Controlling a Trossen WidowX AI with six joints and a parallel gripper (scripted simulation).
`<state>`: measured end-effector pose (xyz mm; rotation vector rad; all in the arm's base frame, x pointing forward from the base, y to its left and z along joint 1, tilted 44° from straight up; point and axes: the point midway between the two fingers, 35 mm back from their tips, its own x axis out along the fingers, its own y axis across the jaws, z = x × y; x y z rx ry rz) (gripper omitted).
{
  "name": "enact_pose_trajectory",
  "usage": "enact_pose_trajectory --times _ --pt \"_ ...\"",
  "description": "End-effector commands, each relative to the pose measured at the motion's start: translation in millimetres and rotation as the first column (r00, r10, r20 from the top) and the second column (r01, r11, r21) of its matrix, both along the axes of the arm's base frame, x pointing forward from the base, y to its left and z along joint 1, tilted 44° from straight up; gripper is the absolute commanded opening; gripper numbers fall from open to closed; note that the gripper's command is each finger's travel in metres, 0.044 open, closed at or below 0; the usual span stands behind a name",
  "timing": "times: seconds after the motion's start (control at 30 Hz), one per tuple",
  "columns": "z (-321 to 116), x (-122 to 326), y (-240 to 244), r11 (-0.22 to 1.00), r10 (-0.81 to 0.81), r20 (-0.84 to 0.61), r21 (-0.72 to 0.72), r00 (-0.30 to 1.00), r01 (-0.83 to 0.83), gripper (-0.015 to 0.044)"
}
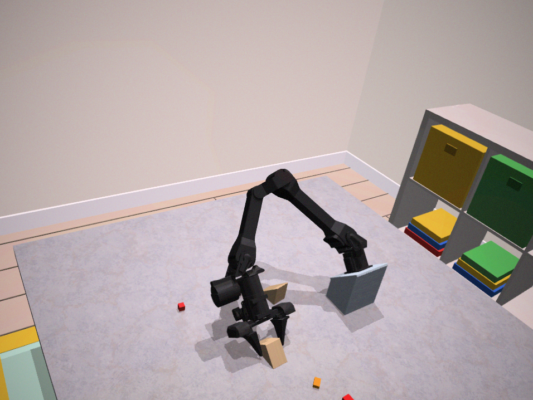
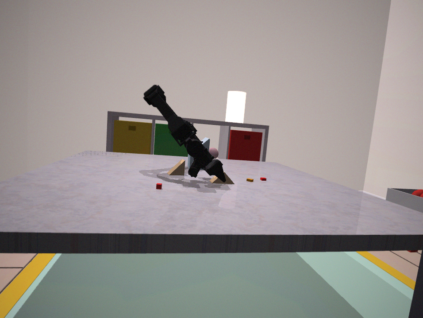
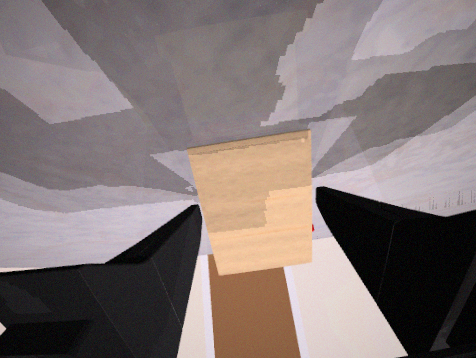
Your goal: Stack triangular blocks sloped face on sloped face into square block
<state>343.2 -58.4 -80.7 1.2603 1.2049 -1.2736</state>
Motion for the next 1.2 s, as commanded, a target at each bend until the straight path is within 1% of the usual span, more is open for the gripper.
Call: enact_pose_trajectory --times 0.0,0.03,0.27,0.47,1.07,1.17 --pt "0 0 0 1.000 0.000 0.000 0.000 1.000 0.000 0.0230" --pt "0 0 0 1.000 0.000 0.000 0.000 1.000 0.000 0.0204" --pt "0 0 0 1.000 0.000 0.000 0.000 1.000 0.000 0.0157" --pt "4 1 4 1.000 0.000 0.001 0.000 1.000 0.000 0.0000" --pt "67 7 65 1.000 0.000 0.002 0.004 1.000 0.000 0.0000" --pt "72 7 70 1.000 0.000 0.002 0.004 1.000 0.000 0.0000"
